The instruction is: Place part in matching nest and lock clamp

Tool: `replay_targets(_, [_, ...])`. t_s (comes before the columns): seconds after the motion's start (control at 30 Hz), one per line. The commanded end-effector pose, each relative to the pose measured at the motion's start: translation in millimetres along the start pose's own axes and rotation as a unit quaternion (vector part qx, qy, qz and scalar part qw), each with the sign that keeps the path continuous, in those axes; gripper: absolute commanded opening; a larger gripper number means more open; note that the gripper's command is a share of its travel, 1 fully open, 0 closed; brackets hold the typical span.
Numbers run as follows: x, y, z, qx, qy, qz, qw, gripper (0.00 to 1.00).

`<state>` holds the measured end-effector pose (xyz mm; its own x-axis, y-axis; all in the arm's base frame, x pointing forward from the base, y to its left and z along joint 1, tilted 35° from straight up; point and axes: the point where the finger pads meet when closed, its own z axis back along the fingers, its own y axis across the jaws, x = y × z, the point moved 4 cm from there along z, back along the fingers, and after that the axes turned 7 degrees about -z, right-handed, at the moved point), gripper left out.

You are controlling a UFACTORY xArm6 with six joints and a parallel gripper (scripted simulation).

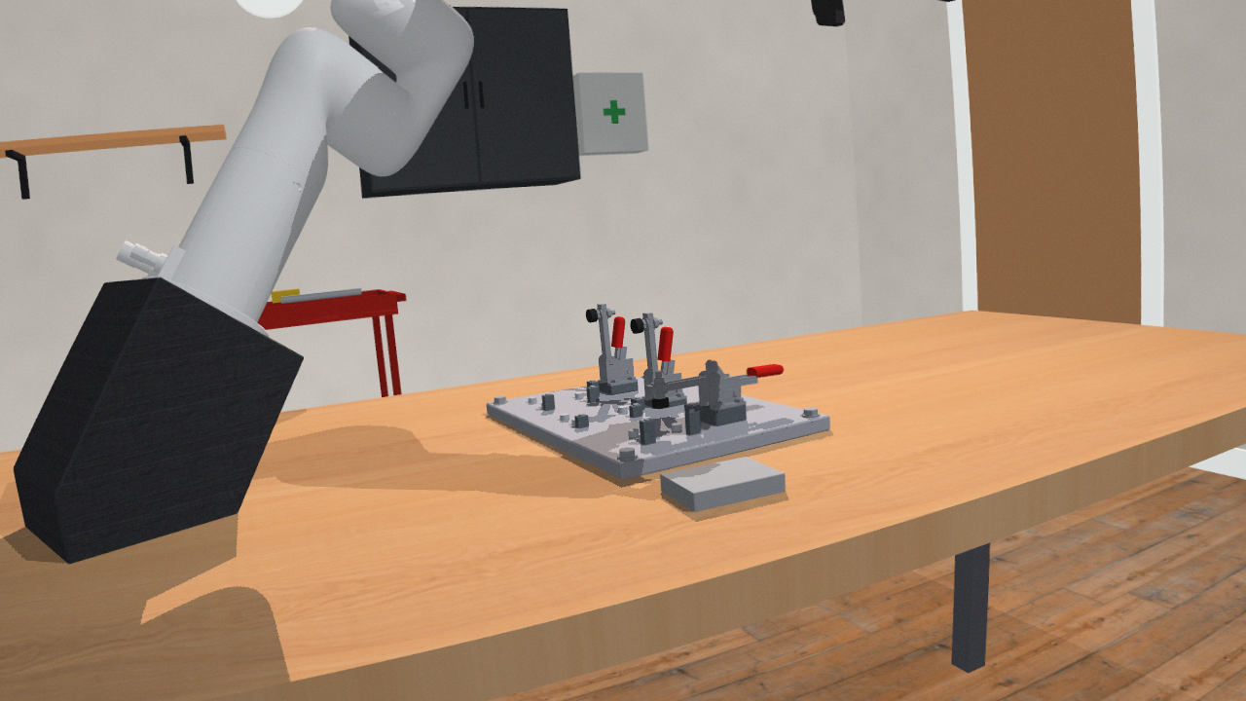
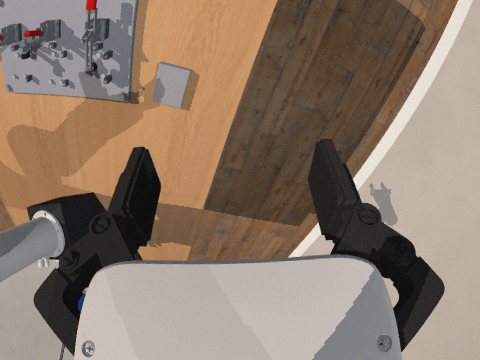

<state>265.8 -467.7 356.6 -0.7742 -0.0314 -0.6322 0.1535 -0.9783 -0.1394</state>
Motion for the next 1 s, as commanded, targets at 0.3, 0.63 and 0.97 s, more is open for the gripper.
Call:
replay_targets(0.3, [-52.0,-79.2,-31.0,-0.004,-0.037,-0.029,0.999,1.00])
replay_targets(0.63, [-82.2,-180.0,-62.9,0.001,-0.069,-0.057,0.996,1.00])
replay_targets(0.97, [-85.2,-238.0,-78.1,0.007,-0.081,-0.071,0.994,1.00])
